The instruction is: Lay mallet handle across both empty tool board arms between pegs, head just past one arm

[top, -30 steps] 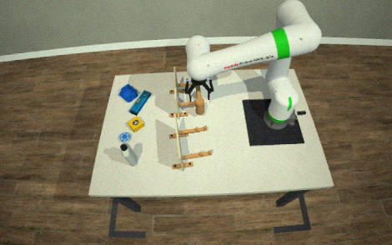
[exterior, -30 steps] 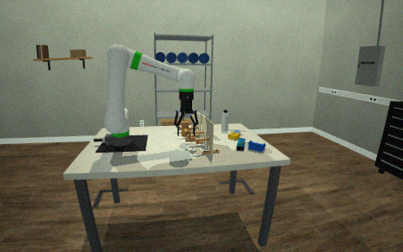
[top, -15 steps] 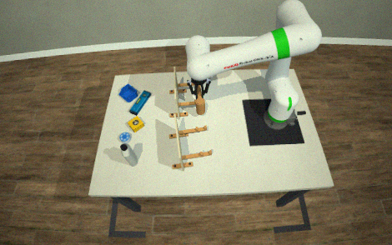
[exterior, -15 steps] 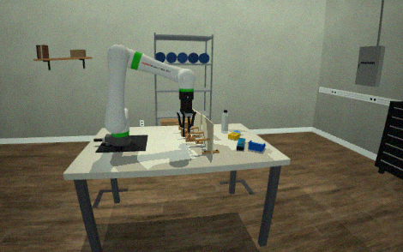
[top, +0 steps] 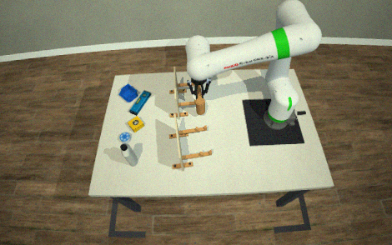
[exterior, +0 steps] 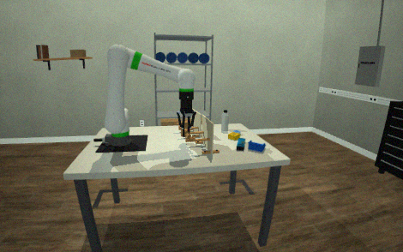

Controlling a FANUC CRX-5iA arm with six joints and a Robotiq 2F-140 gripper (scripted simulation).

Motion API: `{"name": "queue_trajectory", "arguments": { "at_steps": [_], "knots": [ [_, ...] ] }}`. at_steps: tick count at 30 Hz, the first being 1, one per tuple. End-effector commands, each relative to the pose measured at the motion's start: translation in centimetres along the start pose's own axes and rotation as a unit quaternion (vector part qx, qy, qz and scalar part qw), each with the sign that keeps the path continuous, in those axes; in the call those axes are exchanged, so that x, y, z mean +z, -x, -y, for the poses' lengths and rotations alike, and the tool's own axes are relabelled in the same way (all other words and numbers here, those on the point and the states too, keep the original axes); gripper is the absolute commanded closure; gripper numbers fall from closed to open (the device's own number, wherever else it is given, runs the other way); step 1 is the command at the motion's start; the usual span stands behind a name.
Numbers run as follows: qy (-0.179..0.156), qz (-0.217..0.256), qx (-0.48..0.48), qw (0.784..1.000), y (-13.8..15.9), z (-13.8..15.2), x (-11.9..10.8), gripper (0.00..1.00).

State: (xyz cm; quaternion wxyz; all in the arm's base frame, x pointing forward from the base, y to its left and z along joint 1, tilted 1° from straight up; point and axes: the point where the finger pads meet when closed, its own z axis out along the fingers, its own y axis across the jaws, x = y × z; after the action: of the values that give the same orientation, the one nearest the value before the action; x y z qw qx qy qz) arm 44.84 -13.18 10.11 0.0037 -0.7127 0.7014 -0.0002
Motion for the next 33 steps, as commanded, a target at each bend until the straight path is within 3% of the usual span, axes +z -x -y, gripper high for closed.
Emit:
{"name": "queue_trajectory", "arguments": {
  "at_steps": [1,2,9,16,19,26,28,29,33],
  "knots": [
    [-0.001,0.000,0.000,1.000,0.0,0.2,-2.1,0.90],
    [-0.001,0.000,0.000,1.000,0.0,0.3,-4.0,0.90],
    [-0.001,0.000,0.000,1.000,0.0,0.3,-9.7,0.90],
    [-0.001,0.000,0.000,1.000,0.9,0.6,-9.8,0.90],
    [-0.001,0.000,0.000,1.000,4.7,1.6,-9.6,0.90],
    [-0.001,0.000,0.000,1.000,10.2,2.6,-9.4,0.90],
    [-0.001,0.000,0.000,1.000,10.2,2.6,-9.4,0.90],
    [-0.001,-0.001,0.000,1.000,12.6,2.8,-9.2,0.90],
    [-0.001,-0.001,0.000,1.000,15.6,2.9,-9.1,0.90]
  ]
}}
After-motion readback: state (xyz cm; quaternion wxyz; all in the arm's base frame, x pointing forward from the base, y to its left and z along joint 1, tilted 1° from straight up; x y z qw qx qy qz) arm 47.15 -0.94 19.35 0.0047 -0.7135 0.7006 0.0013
